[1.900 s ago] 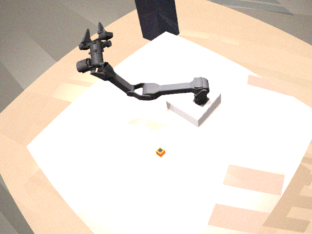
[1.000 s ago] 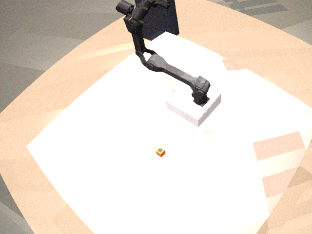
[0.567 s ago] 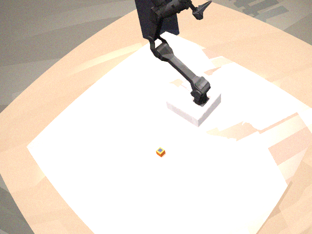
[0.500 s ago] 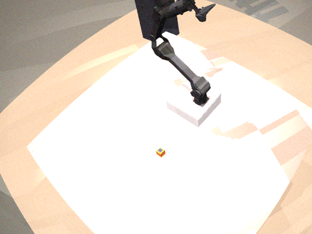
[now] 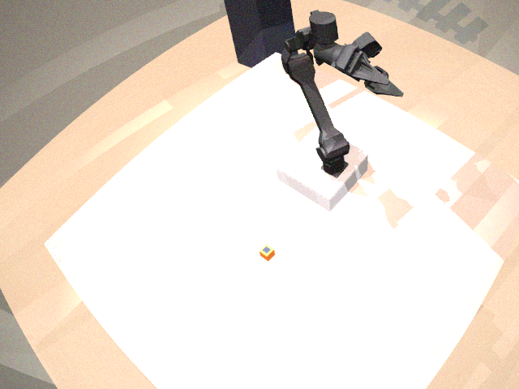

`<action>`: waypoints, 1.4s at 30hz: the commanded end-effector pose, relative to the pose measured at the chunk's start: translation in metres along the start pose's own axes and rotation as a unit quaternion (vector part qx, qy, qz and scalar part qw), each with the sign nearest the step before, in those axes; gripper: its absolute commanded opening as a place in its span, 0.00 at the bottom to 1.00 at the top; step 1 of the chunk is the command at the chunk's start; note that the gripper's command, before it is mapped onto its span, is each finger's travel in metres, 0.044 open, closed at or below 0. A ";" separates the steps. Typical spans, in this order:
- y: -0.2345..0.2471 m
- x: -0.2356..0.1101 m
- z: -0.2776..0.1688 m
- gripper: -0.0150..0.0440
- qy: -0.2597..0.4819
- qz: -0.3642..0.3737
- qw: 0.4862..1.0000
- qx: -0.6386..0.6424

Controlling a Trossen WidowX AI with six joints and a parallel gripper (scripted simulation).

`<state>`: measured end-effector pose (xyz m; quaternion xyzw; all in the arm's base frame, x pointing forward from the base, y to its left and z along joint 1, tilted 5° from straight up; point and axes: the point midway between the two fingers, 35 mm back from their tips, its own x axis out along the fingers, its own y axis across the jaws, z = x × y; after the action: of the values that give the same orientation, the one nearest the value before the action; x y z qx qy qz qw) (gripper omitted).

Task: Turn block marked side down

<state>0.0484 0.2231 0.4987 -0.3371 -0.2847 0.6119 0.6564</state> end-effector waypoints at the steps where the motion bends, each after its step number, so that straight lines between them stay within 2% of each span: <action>1: 0.001 0.027 -0.063 1.00 0.107 0.002 0.991 0.083; 8: 0.005 0.041 -0.178 1.00 0.274 -0.021 0.935 0.224; 13: 0.015 0.027 -0.258 1.00 0.377 -0.051 0.867 0.321; 16: 0.027 0.010 -0.305 1.00 0.438 -0.073 0.808 0.387; 22: 0.061 -0.040 -0.387 1.00 0.543 -0.127 0.658 0.506; 26: 0.093 -0.085 -0.431 1.00 0.599 -0.169 0.531 0.575; 31: 0.143 -0.147 -0.467 1.00 0.648 -0.219 0.351 0.640; 33: 0.157 -0.163 -0.472 1.00 0.657 -0.231 0.301 0.652; 42: 0.160 -0.165 -0.488 1.00 0.657 -0.232 0.295 0.653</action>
<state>0.3179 0.0200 0.0924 -0.0104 0.6642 0.0000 0.7475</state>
